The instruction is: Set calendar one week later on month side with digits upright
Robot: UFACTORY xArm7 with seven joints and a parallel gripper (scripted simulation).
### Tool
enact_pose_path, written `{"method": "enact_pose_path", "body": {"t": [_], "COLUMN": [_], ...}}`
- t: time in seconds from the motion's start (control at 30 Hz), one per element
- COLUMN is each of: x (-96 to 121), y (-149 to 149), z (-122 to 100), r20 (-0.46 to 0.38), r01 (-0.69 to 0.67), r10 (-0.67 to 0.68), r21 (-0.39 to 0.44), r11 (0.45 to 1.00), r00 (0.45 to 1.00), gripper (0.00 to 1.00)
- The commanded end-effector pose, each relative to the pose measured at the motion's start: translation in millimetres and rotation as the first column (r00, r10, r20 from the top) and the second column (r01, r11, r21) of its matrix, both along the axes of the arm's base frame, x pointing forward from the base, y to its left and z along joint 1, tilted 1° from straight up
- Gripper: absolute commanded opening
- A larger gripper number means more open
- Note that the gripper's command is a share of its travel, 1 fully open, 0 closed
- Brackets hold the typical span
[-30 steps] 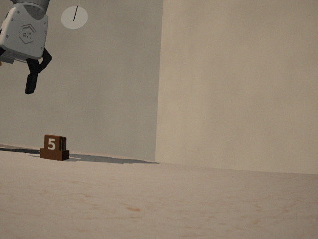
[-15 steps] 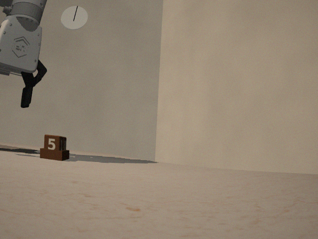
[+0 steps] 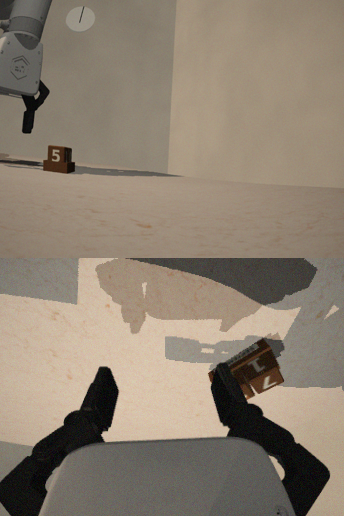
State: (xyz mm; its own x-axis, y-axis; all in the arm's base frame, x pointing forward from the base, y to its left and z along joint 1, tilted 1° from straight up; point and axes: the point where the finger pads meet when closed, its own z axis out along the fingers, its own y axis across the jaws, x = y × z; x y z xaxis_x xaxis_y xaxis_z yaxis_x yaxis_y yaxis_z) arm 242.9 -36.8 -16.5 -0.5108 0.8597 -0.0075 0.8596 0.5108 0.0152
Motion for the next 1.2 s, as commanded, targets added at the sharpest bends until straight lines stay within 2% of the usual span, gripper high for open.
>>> {"method": "enact_pose_path", "body": {"t": [0.0, 0.27, 0.6, 1.17], "x": [2, 2, 2, 2], "y": [0, 0, 0, 0], "z": [-6, -15, -38, -39], "r20": [0.003, 0.003, 0.003, 0.003], "r01": [0.0, 0.0, 0.0, 0.0], "r10": [0.0, 0.0, 0.0, 0.0], "r21": [0.0, 0.001, 0.001, 0.001], "r11": [1.0, 1.0, 1.0, 1.0], "r00": [1.0, 1.0, 1.0, 1.0], "gripper": [1.0, 1.0, 1.0, 1.0]}}
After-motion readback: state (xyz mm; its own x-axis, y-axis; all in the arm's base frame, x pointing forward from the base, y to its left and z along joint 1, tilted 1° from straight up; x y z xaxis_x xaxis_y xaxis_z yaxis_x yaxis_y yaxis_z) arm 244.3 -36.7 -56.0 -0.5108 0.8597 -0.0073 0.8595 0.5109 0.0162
